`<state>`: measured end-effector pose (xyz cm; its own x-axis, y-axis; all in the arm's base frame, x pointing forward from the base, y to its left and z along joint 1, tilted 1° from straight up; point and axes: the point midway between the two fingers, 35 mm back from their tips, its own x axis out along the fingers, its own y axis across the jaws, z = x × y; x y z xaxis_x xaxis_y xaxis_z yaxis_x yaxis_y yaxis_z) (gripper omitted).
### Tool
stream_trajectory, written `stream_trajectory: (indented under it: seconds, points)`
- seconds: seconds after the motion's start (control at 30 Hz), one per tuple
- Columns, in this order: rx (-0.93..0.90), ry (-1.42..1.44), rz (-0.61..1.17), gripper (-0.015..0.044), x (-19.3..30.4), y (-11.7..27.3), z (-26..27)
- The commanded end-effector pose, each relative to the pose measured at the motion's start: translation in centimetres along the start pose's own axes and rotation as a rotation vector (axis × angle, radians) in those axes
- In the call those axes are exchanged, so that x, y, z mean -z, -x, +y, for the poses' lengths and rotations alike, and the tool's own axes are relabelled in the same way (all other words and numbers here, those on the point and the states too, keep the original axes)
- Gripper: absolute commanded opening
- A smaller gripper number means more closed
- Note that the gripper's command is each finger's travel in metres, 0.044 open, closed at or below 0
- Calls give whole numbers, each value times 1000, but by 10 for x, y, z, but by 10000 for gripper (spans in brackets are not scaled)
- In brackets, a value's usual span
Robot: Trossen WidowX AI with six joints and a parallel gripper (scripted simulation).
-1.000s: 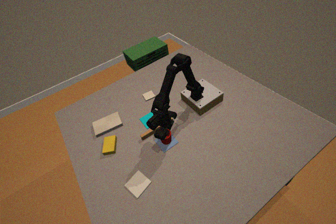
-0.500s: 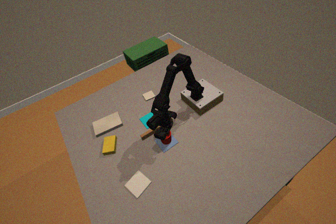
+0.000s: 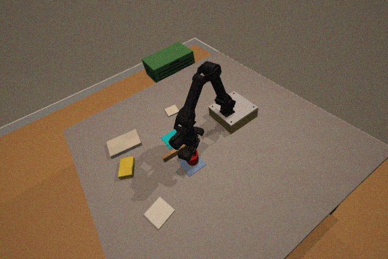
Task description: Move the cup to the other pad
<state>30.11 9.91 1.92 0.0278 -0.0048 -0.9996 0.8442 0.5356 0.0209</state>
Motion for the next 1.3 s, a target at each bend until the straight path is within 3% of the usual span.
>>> stream_trajectory:
  seconds: [0.0, 0.27, 1.27]
  points:
    - [-16, -4, -5, 0, -1, 21, 2]
    - [-14, -6, -6, 0, 1, 50, 0]
    - [-12, 0, -3, 0, 3, 49, 1]
